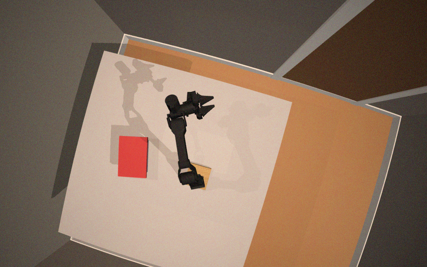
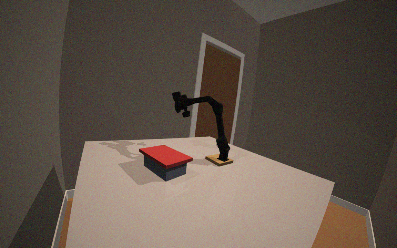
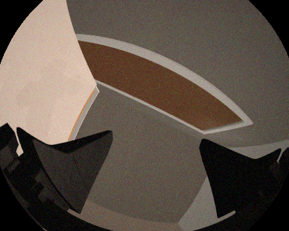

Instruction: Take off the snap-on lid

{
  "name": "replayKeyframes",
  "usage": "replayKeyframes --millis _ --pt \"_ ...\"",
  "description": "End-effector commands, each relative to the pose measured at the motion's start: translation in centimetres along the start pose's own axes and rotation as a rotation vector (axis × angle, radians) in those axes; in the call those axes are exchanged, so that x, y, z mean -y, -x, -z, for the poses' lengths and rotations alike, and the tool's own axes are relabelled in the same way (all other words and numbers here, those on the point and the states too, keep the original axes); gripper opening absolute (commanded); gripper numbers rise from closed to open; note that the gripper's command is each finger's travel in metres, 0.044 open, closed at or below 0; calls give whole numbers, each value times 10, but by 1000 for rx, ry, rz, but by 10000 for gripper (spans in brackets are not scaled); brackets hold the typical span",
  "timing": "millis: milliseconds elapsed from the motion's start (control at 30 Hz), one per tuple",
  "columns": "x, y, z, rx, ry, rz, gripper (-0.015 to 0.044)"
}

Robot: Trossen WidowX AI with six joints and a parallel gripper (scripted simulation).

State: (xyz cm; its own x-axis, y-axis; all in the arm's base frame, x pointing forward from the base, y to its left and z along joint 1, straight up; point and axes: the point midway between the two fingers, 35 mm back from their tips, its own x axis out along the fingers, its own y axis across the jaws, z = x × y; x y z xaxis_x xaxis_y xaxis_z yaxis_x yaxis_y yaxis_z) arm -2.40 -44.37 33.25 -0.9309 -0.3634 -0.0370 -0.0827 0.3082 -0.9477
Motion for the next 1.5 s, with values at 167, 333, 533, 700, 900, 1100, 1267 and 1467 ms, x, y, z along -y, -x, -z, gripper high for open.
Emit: replayKeyframes --millis 167,333,533,700,900,1100,1267,1467 --pt "-11 36 -23 327 -254 -71 243" --pt "-28 80 -38 602 -470 -242 235" --pt "-60 149 -41 874 -695 -606 235" --pt "-85 198 -30 977 -797 -929 235" --pt "-129 273 9 957 -847 -1505 235" --pt "-160 320 55 774 -784 -1932 235" --pt "-192 360 118 399 -611 -2328 235" --pt "-200 368 137 264 -544 -2412 235"
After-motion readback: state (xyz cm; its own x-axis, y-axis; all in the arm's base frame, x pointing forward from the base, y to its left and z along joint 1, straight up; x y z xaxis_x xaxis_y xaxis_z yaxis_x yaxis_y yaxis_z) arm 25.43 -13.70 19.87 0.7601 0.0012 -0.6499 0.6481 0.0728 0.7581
